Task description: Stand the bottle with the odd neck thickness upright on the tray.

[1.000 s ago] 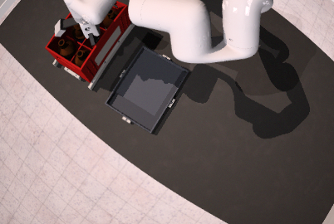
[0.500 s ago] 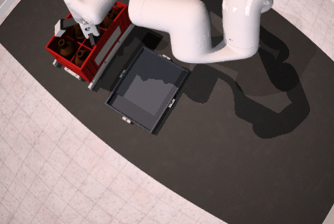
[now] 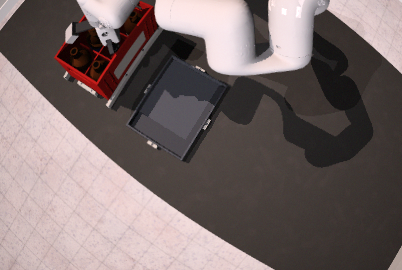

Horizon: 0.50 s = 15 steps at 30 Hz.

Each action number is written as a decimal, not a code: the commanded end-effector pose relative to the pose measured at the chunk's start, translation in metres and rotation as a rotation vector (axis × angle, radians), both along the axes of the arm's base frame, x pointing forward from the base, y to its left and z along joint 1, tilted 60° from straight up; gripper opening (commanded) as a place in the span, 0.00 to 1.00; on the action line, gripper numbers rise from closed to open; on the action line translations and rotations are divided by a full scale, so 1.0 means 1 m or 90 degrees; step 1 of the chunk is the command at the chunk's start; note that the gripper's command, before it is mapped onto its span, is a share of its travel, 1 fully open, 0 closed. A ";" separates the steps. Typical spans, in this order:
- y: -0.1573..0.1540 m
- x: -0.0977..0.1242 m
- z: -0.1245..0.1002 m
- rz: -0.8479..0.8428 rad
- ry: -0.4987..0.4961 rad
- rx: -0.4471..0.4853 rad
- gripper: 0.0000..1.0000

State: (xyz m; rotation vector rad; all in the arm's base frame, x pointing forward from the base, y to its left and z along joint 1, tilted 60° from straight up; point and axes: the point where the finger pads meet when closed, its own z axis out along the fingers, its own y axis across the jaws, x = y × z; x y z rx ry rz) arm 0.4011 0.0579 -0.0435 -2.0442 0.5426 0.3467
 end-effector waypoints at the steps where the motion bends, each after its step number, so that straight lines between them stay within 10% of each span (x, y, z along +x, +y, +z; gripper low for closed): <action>1: -0.010 0.001 0.005 -0.001 -0.002 -0.001 0.65; 15: -0.043 0.002 0.025 -0.001 -0.002 -0.001 0.65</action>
